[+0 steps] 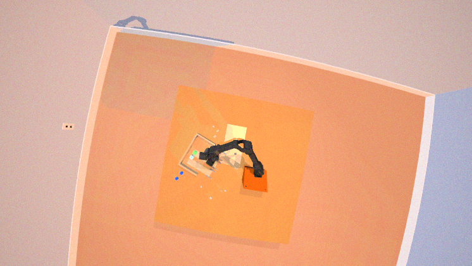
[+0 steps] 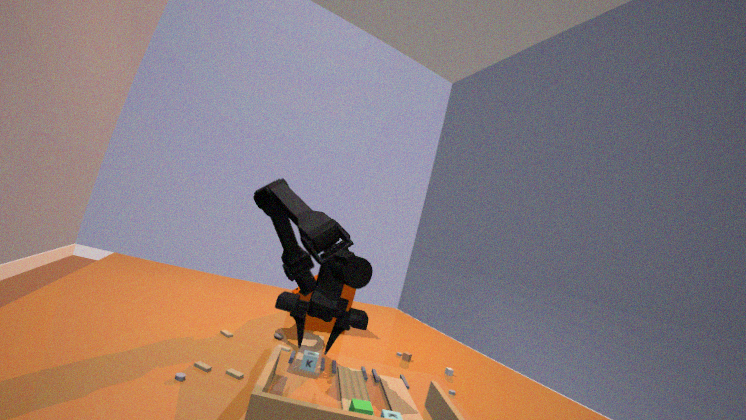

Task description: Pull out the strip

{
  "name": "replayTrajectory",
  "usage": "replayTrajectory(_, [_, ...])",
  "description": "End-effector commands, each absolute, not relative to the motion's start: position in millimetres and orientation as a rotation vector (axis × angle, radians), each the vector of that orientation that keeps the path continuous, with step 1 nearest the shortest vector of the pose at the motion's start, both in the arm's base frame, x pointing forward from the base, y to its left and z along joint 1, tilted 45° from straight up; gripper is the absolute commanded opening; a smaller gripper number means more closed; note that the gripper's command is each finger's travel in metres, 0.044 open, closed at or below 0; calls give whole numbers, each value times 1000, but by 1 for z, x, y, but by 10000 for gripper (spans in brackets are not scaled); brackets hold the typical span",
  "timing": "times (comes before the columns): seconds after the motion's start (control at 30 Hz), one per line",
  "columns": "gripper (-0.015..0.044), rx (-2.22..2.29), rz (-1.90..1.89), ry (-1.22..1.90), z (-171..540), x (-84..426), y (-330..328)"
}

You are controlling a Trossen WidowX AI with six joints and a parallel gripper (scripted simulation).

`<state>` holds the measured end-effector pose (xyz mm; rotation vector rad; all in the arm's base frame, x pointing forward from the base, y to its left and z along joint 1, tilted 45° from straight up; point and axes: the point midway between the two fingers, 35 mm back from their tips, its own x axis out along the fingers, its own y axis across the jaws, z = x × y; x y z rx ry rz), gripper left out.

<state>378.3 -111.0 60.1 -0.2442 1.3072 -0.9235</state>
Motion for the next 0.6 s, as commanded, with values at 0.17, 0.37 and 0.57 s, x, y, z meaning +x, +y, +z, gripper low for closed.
replayTrajectory(0.17, [250,-255,-924,1312,47,377,-122])
replayTrajectory(0.37, [250,-256,-924,1312,41,376,-129])
replayTrajectory(0.57, [250,-256,-925,1312,37,375,-133])
